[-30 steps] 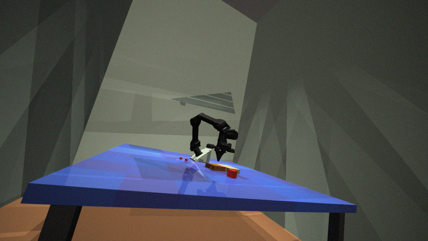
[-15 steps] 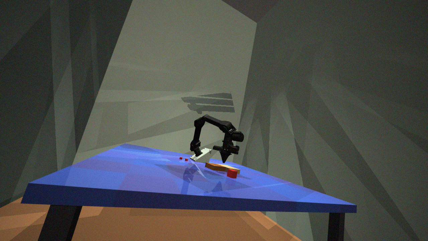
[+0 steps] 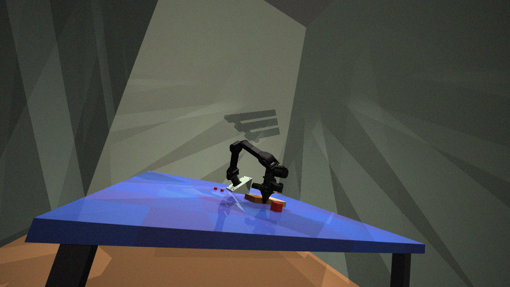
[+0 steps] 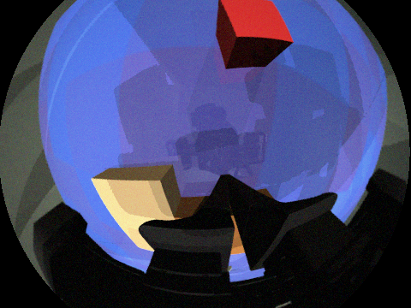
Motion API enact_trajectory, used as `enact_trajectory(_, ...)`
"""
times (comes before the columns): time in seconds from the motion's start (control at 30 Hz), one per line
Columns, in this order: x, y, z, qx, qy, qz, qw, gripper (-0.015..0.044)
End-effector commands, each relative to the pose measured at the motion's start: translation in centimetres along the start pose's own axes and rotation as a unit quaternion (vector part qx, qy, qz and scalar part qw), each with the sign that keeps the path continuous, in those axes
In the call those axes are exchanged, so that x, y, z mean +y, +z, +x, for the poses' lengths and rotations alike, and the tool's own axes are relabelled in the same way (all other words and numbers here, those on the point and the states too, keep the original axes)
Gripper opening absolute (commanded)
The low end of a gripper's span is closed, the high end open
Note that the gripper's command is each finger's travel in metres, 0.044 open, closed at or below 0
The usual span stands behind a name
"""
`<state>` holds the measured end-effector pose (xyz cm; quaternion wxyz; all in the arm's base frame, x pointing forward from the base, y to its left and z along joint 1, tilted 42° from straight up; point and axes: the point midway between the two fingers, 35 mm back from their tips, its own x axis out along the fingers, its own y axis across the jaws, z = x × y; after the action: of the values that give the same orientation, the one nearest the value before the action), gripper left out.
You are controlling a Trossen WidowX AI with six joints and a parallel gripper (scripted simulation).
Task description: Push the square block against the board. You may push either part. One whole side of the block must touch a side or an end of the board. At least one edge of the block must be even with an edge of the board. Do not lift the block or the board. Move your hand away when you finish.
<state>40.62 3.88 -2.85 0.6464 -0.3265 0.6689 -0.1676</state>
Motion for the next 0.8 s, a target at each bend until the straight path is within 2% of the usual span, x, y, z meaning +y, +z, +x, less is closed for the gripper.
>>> enact_trajectory(0.0,0.0,-0.4,0.1,0.001,-0.002,-0.004,1.000,0.0000)
enact_trajectory(0.77,0.0,-1.5,0.1,0.001,-0.002,-0.004,1.000,0.0000)
